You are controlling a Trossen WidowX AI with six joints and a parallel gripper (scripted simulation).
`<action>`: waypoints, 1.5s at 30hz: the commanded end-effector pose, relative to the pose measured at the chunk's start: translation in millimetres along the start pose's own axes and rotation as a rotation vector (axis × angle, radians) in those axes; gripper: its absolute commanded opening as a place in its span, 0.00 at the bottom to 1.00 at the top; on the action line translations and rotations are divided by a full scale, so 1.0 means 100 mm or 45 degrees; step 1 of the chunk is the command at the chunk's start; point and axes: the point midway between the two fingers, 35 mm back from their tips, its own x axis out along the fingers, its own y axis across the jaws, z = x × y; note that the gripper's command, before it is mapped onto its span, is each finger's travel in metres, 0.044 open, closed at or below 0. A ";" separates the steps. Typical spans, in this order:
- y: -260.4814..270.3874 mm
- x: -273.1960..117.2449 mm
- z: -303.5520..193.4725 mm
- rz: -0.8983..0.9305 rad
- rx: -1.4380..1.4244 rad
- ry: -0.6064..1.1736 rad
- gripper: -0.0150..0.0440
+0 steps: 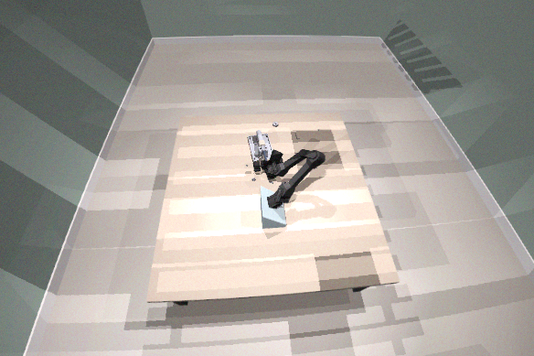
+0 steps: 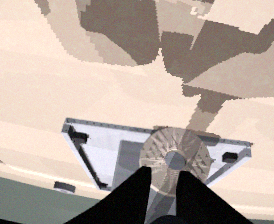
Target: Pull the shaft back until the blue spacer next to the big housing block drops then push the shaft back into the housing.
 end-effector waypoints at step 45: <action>0.00 0.08 -0.09 -0.001 0.003 0.003 0.25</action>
